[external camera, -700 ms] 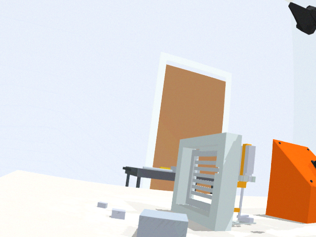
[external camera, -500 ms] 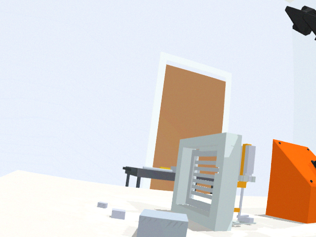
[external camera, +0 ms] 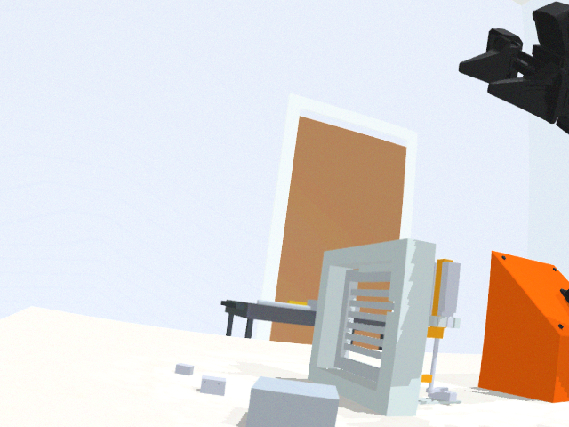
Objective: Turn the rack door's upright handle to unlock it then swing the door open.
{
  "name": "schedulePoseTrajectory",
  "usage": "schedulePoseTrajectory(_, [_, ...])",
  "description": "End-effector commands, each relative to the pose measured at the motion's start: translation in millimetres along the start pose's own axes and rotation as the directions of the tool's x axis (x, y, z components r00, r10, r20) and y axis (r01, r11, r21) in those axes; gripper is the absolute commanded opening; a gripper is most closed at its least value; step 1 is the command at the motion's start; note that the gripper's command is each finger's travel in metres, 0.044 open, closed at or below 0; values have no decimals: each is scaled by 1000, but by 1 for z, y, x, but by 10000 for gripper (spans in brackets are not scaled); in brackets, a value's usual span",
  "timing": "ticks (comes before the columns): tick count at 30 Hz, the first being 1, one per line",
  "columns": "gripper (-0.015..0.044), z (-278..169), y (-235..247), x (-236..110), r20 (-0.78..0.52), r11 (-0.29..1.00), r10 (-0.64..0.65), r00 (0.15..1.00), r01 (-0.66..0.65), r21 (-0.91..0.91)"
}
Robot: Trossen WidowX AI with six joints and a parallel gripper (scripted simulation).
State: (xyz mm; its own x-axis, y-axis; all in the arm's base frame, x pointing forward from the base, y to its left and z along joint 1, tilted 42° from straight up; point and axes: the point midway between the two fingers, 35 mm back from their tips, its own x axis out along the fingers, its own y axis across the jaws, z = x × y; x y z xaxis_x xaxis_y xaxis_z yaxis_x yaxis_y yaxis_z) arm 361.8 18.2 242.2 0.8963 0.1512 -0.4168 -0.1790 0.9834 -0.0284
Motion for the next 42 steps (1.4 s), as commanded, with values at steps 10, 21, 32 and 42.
schedulePoseTrajectory(10, [297, -44, 2, 32, -294, 992, 127, 947, -121, 40])
schedulePoseTrajectory(21, [297, -84, 6, 48, -510, 965, 261, 820, -215, 148])
schedulePoseTrajectory(32, [297, -119, 12, 53, -650, 912, 410, 640, -271, 308])
schedulePoseTrajectory(42, [297, -143, 18, 53, -701, 835, 550, 455, -273, 478])
